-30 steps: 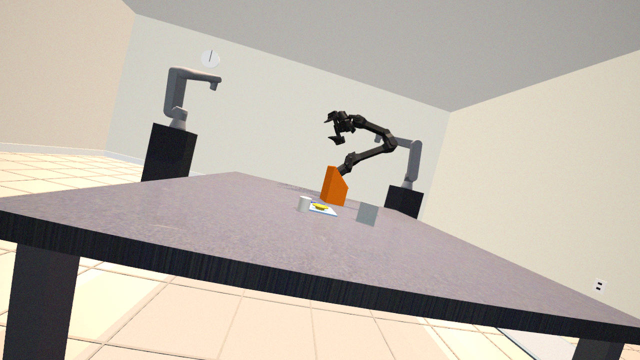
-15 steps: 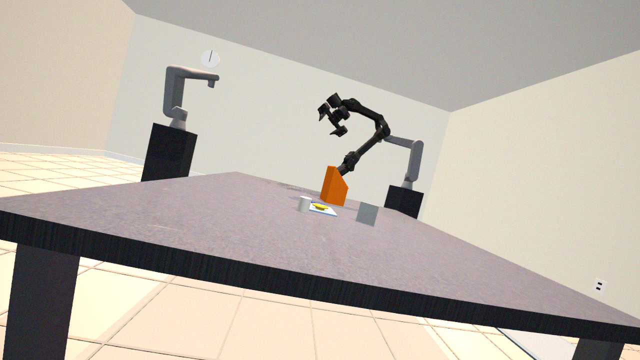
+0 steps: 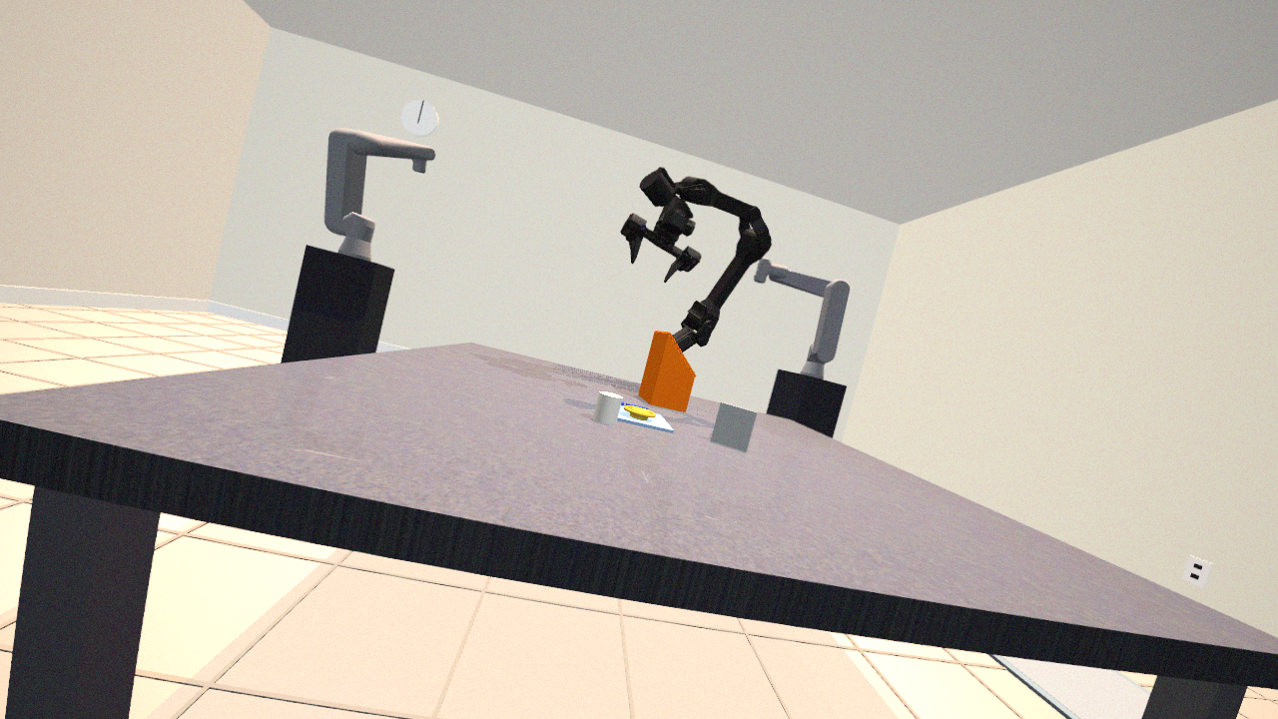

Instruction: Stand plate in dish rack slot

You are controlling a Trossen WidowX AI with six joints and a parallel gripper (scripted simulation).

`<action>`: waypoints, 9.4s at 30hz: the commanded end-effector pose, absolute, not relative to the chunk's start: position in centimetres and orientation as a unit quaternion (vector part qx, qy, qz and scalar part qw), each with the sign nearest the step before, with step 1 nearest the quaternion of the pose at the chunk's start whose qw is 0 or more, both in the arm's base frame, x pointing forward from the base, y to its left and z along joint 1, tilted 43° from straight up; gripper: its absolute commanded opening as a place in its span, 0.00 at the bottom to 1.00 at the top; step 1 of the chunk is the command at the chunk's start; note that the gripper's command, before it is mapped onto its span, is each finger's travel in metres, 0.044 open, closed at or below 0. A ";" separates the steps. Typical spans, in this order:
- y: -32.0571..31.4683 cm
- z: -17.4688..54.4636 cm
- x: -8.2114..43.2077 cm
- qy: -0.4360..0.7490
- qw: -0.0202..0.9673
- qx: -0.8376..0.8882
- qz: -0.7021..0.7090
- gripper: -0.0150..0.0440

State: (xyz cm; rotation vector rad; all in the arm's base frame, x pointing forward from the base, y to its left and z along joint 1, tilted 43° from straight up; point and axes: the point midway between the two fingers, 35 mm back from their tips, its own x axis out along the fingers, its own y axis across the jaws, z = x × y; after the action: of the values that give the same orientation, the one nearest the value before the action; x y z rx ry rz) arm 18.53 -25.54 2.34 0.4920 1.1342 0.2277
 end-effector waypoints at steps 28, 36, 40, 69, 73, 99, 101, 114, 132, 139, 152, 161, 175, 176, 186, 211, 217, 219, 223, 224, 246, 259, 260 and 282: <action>-8.2 -13.0 31.2 0.656 0.654 0.330 0.181 0.93; -7.9 -13.6 31.5 0.656 0.654 0.330 0.181 0.93; -7.5 -14.1 31.6 0.656 0.654 0.330 0.181 0.93; -4.4 -17.6 32.1 0.655 0.654 0.331 0.183 0.93; -4.4 -17.6 32.1 0.655 0.654 0.331 0.183 0.91; -6.2 -16.1 32.4 0.656 0.655 0.330 0.180 0.48; -7.2 -15.2 32.6 0.656 0.655 0.329 0.179 0.39; -13.8 -8.3 31.9 0.657 0.656 0.327 0.177 0.25; -15.4 -3.7 31.8 0.667 0.634 0.366 0.137 0.25; -13.0 -0.8 32.2 0.679 0.587 0.438 0.053 0.25; -8.0 4.1 31.8 0.673 0.476 0.557 -0.101 0.25; -4.6 7.0 30.7 0.650 0.383 0.624 -0.202 0.25; 0.6 10.7 27.9 0.586 0.220 0.698 -0.347 0.25; 0.9 10.9 27.6 0.580 0.207 0.702 -0.357 0.25; 4.0 12.6 25.0 0.521 0.088 0.725 -0.441 0.25; 5.5 7.4 24.1 0.522 0.240 0.640 -0.511 0.25; 6.0 5.7 24.0 0.518 0.307 0.605 -0.521 0.25; 6.2 5.2 24.0 0.518 0.331 0.593 -0.519 0.25; 6.6 4.5 24.0 0.515 0.375 0.572 -0.517 0.25; 6.7 4.2 24.0 0.514 0.385 0.566 -0.516 0.25; 8.3 0.8 24.5 0.425 0.607 0.457 -0.493 0.25; 9.8 0.2 24.9 0.338 0.719 0.411 -0.446 0.25; 9.9 0.2 24.9 0.331 0.727 0.408 -0.441 0.25; 13.8 2.0 24.0 0.158 0.862 0.376 -0.300 0.25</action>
State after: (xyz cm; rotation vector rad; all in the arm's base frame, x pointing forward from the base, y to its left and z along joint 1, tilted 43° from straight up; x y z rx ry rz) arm 24.56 13.32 1.69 0.8033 0.4029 -0.6901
